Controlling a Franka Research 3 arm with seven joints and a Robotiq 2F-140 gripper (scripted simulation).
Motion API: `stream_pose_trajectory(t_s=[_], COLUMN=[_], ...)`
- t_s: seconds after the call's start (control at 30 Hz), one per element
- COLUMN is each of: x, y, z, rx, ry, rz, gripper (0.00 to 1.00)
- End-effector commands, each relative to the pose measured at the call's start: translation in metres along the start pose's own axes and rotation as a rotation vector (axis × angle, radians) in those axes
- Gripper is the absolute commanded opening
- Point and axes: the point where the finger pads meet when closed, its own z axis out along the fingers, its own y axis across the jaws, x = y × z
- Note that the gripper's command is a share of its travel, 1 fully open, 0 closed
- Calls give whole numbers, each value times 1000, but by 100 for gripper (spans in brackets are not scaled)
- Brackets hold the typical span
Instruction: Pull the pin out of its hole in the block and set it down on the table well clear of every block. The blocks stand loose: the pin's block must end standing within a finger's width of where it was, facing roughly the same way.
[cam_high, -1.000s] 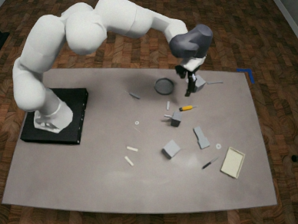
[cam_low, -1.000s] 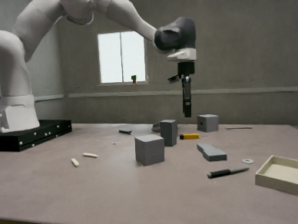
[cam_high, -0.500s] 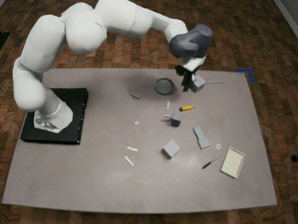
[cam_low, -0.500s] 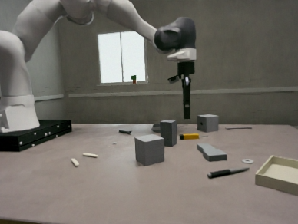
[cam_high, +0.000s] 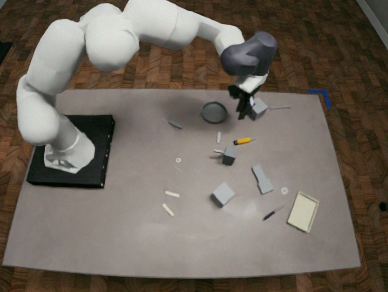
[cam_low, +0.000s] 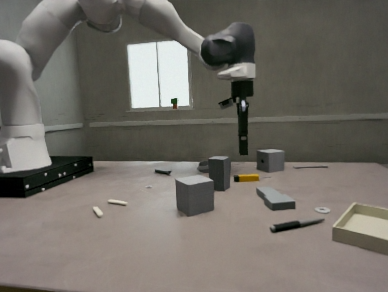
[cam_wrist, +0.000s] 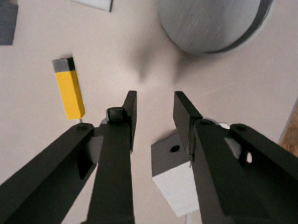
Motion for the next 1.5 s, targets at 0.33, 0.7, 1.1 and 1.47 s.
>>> stream_pose_trajectory(t_s=[0.33,0.7,1.1,1.47], x=[1,27,102,124], y=[-3,-58,-151,-167], z=[-2,-33,-83,-88], rx=[3,52,28,1], ry=[0,-5,-5,2], rz=[4,99,336,395], gripper=[31,31,31,31])
